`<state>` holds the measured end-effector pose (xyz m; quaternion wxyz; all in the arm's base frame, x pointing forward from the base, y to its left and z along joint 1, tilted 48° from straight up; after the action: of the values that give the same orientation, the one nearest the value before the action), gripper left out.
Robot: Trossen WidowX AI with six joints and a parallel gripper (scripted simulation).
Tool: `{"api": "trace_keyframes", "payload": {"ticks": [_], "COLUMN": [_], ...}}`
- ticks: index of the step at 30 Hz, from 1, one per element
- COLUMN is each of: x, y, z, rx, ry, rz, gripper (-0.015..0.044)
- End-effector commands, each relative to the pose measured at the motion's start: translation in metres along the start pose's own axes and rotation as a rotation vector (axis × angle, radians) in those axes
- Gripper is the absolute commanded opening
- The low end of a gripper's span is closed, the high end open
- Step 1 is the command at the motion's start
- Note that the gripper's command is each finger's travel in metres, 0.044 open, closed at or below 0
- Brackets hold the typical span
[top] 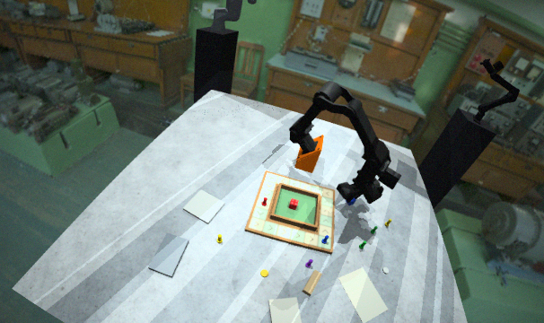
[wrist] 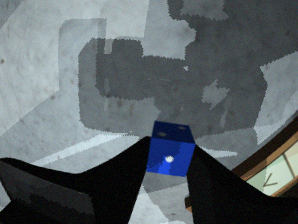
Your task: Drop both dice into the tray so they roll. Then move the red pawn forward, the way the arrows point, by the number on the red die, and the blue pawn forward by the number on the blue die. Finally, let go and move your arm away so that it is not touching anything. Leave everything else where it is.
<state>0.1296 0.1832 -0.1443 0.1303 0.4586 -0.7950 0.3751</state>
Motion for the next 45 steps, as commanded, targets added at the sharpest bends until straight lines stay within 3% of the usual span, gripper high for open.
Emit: {"api": "trace_keyframes", "payload": {"ticks": [1,15,45], "x": [-0.005,0.003,0.046], "y": [0.001,0.005,-0.125], "z": [-0.02,-0.118,-0.096], "rx": [-0.003,-0.006,0.0], "ry": [-0.014,-0.014,-0.026], "rz": [0.005,0.003,-0.611], "gripper": [0.0,0.0,0.0]}}
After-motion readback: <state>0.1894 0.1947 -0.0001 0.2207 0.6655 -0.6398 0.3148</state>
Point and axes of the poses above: the point midway between the two fingers, 35 mm back from their tips, its own z axis out along the fingers, its own y axis across the jaws, x = y × z, the point moved 5 cm from there along -z, back along the fingers, and after that the axes turned 10 degrees about -z, right-handed, at the moved point
